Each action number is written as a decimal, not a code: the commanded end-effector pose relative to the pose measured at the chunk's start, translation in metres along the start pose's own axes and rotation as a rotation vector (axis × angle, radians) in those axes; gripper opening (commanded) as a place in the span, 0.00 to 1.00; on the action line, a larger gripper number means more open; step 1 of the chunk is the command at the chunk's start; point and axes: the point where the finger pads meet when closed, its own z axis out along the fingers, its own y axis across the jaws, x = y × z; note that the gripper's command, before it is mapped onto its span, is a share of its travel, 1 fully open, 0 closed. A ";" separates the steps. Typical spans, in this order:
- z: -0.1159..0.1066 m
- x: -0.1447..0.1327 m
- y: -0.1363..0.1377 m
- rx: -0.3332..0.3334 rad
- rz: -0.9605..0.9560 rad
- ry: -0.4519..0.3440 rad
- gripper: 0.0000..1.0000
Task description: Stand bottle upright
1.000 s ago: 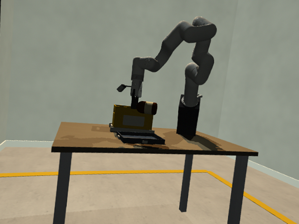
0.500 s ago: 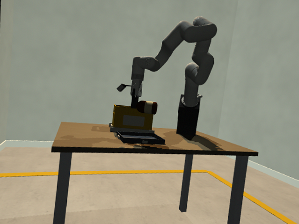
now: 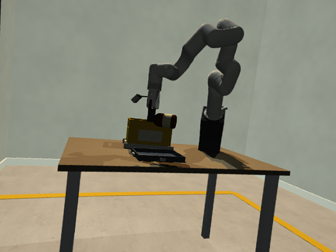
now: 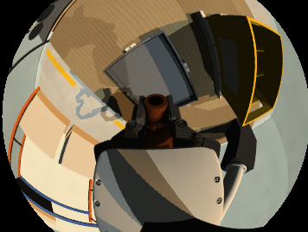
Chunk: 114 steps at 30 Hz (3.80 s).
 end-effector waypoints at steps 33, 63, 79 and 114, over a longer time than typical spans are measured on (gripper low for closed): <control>-0.001 0.001 -0.001 0.002 0.100 0.003 0.00; 0.000 0.001 -0.001 -0.002 0.100 0.051 0.00; -0.001 0.000 -0.001 -0.007 0.100 0.146 0.00; -0.002 0.000 -0.001 -0.008 0.100 0.184 0.00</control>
